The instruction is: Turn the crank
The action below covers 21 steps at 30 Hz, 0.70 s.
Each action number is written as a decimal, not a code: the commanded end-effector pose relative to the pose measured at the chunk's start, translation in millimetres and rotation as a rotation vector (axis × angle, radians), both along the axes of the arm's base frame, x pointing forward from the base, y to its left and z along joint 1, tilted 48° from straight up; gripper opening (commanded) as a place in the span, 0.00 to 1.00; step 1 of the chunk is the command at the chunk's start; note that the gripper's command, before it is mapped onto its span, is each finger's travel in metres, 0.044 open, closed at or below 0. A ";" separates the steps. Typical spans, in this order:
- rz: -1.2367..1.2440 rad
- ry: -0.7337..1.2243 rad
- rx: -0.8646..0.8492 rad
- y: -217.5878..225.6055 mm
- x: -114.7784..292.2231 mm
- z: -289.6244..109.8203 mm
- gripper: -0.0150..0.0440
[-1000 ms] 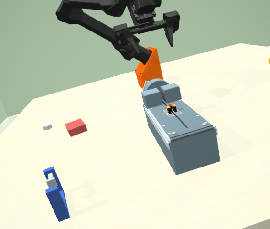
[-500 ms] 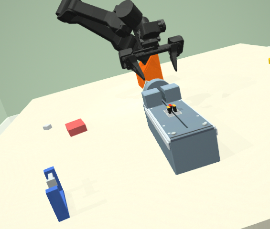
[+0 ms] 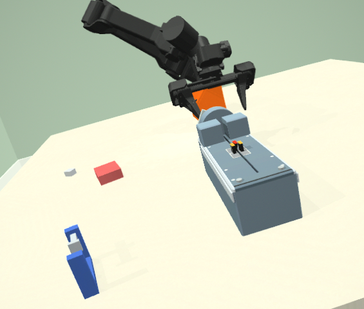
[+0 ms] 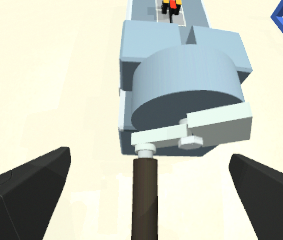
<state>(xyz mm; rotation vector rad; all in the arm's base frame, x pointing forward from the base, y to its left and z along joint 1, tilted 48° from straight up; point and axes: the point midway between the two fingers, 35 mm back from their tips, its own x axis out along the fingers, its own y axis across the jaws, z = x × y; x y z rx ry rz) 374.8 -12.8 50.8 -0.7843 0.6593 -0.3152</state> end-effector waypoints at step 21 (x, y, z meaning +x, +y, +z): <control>0.008 0.010 -0.003 -27.3 0.5 -28.0 1.00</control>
